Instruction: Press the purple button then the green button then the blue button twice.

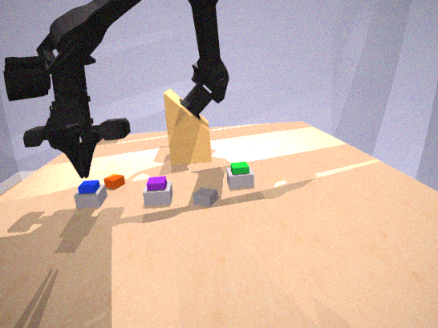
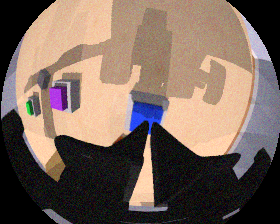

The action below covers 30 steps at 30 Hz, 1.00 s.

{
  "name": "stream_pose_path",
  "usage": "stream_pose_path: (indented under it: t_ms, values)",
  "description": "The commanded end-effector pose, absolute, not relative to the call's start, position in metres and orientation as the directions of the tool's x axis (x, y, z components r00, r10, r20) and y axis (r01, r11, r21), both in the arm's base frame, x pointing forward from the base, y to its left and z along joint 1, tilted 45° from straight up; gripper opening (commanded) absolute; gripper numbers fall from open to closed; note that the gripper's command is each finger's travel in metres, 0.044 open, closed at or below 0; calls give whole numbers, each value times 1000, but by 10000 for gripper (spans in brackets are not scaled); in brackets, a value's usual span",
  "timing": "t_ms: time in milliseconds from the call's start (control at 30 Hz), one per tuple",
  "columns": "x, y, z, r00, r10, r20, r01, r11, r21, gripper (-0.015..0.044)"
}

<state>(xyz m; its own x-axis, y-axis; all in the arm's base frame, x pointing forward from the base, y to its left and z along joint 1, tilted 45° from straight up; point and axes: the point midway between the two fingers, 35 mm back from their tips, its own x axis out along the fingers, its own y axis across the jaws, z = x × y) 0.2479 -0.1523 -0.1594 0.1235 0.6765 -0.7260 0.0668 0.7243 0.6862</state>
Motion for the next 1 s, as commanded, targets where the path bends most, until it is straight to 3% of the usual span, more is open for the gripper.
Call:
stream_pose_path:
  t_ms: [0,967]
  values:
    - [246,-144,-165,120,686,-717,75,714,696,20]
    - [247,-136,-172,120,687,-717,74,714,696,20]
